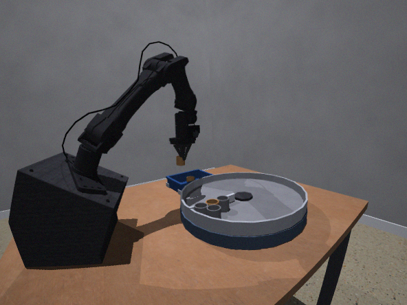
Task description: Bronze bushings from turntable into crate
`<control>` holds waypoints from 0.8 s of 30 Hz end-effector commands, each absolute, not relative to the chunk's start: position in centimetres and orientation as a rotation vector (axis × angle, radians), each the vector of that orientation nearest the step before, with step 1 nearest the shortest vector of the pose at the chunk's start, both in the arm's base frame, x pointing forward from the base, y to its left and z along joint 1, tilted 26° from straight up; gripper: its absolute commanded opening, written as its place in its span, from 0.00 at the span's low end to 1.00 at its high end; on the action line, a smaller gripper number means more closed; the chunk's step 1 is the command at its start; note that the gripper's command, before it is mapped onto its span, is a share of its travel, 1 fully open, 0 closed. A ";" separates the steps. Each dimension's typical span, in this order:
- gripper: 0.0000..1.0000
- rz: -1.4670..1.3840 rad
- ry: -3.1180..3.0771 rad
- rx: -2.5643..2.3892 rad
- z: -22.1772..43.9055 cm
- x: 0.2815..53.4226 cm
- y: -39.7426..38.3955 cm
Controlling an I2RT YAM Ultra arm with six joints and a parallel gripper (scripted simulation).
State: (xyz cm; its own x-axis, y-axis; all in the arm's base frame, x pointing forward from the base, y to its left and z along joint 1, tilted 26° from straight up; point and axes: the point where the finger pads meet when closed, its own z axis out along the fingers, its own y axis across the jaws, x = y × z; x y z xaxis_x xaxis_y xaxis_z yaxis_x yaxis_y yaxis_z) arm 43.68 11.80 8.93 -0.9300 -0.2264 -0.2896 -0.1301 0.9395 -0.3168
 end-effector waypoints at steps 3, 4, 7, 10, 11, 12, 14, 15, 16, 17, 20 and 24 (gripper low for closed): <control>0.00 -0.386 2.708 -0.258 11.4 44.5 13.2; 0.00 -0.386 2.708 -0.258 11.4 44.5 13.2; 0.00 -0.386 2.708 -0.258 11.4 44.5 13.2; 0.00 -0.386 2.708 -0.258 11.4 44.5 13.2; 0.00 -0.386 2.708 -0.258 11.4 44.5 13.2; 0.00 -0.386 2.708 -0.258 11.4 44.5 13.2; 0.00 -0.386 2.708 -0.258 11.4 44.5 13.2; 0.00 -0.386 2.708 -0.258 11.4 44.5 13.2; 0.00 -0.386 2.708 -0.258 11.4 44.5 13.2; 0.00 -0.388 2.711 -0.258 11.3 44.5 13.2; 0.00 -0.409 2.736 -0.269 10.0 44.5 13.5; 0.00 -0.405 2.738 -0.269 10.0 44.7 14.0</control>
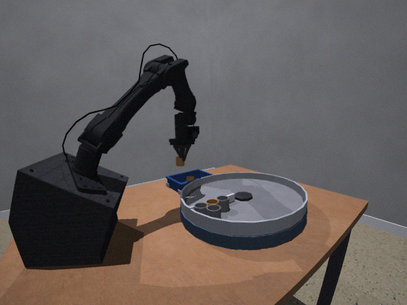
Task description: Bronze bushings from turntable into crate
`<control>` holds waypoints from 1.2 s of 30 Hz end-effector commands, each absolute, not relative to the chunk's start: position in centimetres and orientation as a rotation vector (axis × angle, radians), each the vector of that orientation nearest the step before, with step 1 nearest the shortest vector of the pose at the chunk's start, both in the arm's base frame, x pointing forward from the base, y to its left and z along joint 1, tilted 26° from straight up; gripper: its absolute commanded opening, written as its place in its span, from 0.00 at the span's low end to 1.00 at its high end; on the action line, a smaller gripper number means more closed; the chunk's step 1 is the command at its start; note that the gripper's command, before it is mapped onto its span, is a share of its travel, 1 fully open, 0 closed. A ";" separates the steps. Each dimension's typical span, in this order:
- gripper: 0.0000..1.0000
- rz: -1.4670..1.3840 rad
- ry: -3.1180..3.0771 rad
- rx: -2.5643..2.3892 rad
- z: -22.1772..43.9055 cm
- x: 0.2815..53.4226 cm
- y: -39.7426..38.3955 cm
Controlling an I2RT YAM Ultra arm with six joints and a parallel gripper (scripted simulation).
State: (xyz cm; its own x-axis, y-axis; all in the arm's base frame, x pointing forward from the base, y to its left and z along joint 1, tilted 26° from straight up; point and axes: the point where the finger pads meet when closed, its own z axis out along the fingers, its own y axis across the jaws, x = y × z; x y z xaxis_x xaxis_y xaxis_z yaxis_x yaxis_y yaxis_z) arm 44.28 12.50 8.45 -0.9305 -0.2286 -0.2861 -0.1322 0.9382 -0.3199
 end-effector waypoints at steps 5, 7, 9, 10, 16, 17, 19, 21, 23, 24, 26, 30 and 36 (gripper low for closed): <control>0.00 -0.385 2.708 -0.256 11.6 44.7 14.1; 0.00 -0.385 2.708 -0.256 11.6 44.7 14.1; 0.00 -0.384 2.708 -0.256 11.6 44.7 14.1; 0.00 -0.383 2.706 -0.256 11.6 44.8 14.1; 0.00 -0.382 2.704 -0.255 11.6 44.8 14.2; 0.00 -0.382 2.704 -0.255 11.6 44.8 14.2; 0.00 -0.382 2.704 -0.255 11.6 44.8 14.2; 0.00 -0.382 2.704 -0.255 11.6 44.8 14.2; 0.00 -0.382 2.704 -0.255 11.6 44.8 14.2; 0.00 -0.382 2.704 -0.255 11.6 44.8 14.2; 0.00 -0.382 2.704 -0.255 11.6 44.8 14.2; 0.00 -0.382 2.704 -0.255 11.6 44.8 14.2; 0.00 -0.382 2.704 -0.255 11.6 44.8 14.2</control>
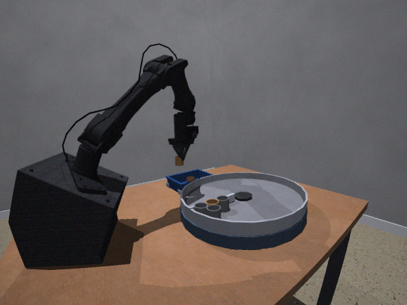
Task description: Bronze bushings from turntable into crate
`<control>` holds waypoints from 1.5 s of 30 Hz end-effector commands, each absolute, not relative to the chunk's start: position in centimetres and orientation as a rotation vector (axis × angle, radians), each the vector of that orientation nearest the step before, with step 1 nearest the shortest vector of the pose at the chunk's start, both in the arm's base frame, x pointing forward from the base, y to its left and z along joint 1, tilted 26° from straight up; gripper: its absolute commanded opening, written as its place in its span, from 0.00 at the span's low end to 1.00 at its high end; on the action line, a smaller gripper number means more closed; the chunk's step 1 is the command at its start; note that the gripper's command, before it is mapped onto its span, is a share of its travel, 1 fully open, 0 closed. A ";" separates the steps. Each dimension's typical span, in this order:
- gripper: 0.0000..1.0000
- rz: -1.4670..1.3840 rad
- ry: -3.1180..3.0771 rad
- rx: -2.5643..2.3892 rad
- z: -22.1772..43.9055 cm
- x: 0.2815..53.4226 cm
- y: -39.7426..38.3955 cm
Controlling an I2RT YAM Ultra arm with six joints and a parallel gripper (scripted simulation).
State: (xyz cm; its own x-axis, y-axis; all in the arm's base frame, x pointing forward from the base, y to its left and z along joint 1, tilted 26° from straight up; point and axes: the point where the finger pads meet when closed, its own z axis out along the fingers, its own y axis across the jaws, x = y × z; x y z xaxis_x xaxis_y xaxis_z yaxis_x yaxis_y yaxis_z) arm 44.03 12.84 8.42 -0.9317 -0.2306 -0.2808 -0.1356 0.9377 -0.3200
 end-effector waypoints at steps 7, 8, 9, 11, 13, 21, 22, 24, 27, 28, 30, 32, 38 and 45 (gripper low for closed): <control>0.00 -0.384 2.709 -0.274 11.7 44.9 14.0; 0.00 -0.383 2.708 -0.276 11.7 44.9 14.0; 0.00 -0.380 2.703 -0.274 11.7 45.0 14.0; 0.00 -0.378 2.701 -0.272 11.8 45.1 14.1; 0.00 -0.378 2.701 -0.271 11.8 45.1 14.1; 0.00 -0.378 2.701 -0.271 11.8 45.1 14.1; 0.00 -0.378 2.701 -0.271 11.8 45.1 14.1; 0.00 -0.378 2.701 -0.271 11.8 45.1 14.1; 0.00 -0.378 2.701 -0.271 11.8 45.1 14.1; 0.00 -0.378 2.701 -0.271 11.8 45.1 14.1; 0.00 -0.378 2.701 -0.271 11.8 45.1 14.1; 0.00 -0.378 2.701 -0.271 11.8 45.1 14.1; 0.00 -0.378 2.701 -0.271 11.8 45.1 14.1; 0.00 -0.377 2.700 -0.271 11.8 45.1 14.1</control>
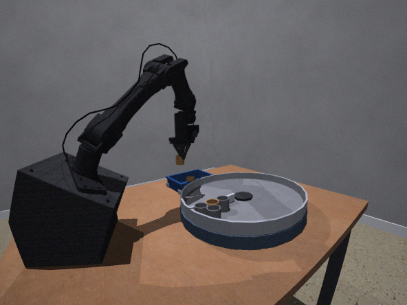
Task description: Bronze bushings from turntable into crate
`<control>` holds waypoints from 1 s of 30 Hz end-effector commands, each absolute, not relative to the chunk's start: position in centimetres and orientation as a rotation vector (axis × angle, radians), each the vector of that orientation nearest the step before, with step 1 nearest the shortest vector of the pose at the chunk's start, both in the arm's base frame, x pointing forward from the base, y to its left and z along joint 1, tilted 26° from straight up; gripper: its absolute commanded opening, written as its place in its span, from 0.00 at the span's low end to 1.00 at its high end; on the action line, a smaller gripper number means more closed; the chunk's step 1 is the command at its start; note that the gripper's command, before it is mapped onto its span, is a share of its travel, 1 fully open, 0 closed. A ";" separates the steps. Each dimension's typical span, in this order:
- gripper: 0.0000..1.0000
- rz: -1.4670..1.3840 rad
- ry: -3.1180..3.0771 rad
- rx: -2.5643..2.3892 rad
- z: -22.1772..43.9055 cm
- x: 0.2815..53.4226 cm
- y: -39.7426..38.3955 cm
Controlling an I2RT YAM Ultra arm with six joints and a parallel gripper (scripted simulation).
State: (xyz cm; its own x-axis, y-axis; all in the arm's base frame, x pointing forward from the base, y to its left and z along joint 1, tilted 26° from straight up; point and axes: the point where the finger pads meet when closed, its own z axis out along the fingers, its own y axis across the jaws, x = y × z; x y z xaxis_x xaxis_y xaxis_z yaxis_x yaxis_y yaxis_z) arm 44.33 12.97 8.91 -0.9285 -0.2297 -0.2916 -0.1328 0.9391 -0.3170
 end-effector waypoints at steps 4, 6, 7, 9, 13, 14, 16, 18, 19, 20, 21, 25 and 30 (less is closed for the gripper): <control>0.00 -0.370 2.689 -0.263 11.8 45.4 14.0; 0.00 -0.370 2.689 -0.260 11.8 45.4 13.9; 0.00 -0.371 2.692 -0.259 11.7 45.3 13.7; 0.00 -0.388 2.719 -0.269 10.7 44.5 13.3; 0.00 -0.388 2.719 -0.278 10.6 44.4 13.6; 0.00 -0.388 2.719 -0.277 10.6 44.4 13.6; 0.00 -0.388 2.719 -0.277 10.6 44.4 13.6; 0.00 -0.388 2.719 -0.277 10.6 44.4 13.6; 0.00 -0.388 2.719 -0.277 10.6 44.4 13.6; 0.00 -0.388 2.719 -0.277 10.6 44.4 13.6; 0.00 -0.388 2.719 -0.277 10.6 44.4 13.6; 0.00 -0.388 2.719 -0.277 10.6 44.4 13.6; 0.00 -0.388 2.719 -0.277 10.6 44.4 13.6</control>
State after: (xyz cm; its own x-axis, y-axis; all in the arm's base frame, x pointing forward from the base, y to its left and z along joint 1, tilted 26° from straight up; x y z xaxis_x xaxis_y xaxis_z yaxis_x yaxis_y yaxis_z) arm 44.47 12.94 8.94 -0.9271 -0.2296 -0.2962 -0.1316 0.9395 -0.3162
